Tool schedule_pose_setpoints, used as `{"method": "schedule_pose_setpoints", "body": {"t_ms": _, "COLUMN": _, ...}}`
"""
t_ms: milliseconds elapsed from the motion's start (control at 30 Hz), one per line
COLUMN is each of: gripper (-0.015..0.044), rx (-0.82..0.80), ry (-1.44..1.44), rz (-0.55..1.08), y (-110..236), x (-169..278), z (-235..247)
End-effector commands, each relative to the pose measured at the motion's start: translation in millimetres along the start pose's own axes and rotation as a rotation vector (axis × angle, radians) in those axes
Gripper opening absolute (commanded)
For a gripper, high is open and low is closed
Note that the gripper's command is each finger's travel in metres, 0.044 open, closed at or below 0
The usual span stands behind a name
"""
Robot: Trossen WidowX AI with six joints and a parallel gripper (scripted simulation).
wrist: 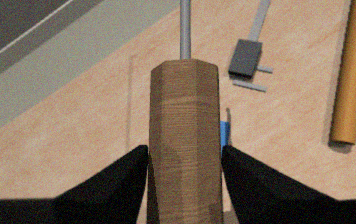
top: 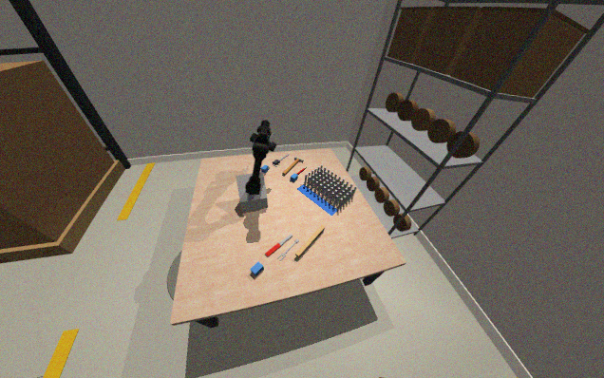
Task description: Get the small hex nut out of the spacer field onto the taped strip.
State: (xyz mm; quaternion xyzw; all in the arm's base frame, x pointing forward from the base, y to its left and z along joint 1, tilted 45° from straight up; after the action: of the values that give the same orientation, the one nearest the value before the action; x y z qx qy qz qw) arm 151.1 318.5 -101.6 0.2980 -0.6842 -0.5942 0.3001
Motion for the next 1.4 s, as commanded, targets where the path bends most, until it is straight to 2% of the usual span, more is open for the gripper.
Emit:
{"method": "schedule_pose_setpoints", "body": {"t_ms": 0, "gripper": 0.0000, "rx": -0.002, "ry": -0.005, "rz": 0.006, "y": -17, "x": 5, "z": 31}}
{"method": "schedule_pose_setpoints", "body": {"t_ms": 633, "gripper": 0.0000, "rx": 0.046, "ry": -0.028, "rz": 0.041, "y": -96, "x": 67, "z": 133}}
{"method": "schedule_pose_setpoints", "body": {"t_ms": 1367, "gripper": 0.0000, "rx": 0.048, "ry": -0.029, "rz": 0.042, "y": -114, "x": 76, "z": 133}}
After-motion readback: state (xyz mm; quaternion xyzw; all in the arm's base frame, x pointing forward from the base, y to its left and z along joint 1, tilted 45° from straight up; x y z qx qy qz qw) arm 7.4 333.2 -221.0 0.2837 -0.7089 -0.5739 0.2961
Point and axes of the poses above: the point midway between the two fingers, 35 mm back from their tips, its own y axis back along the fingers, its own z axis across the jaws, x = y × z, the point moved 1 cm from there along y, back along the fingers
